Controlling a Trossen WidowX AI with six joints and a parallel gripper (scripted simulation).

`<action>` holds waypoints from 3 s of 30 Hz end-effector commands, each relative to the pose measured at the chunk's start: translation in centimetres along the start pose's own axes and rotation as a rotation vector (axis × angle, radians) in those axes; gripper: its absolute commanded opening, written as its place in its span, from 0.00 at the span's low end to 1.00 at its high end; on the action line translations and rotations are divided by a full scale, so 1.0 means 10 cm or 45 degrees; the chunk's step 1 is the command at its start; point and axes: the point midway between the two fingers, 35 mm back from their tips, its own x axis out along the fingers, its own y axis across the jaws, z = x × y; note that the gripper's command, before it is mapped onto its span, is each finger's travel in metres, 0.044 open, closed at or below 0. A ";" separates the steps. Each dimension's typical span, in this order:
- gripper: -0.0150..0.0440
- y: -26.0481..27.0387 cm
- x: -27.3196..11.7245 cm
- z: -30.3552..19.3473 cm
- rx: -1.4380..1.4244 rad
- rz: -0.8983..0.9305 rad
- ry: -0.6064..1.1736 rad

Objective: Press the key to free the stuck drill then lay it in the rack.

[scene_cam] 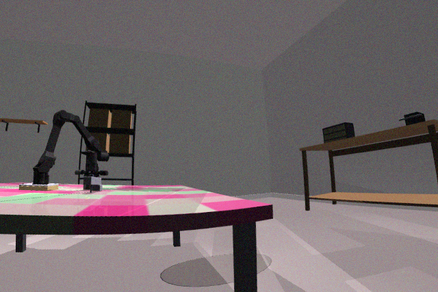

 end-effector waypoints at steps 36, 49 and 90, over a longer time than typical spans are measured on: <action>0.25 -0.01 0.04 -0.07 0.003 -0.002 0.030; 0.25 -0.01 0.04 -0.07 0.003 -0.002 0.030; 1.00 0.00 -0.75 0.01 0.003 -0.002 0.029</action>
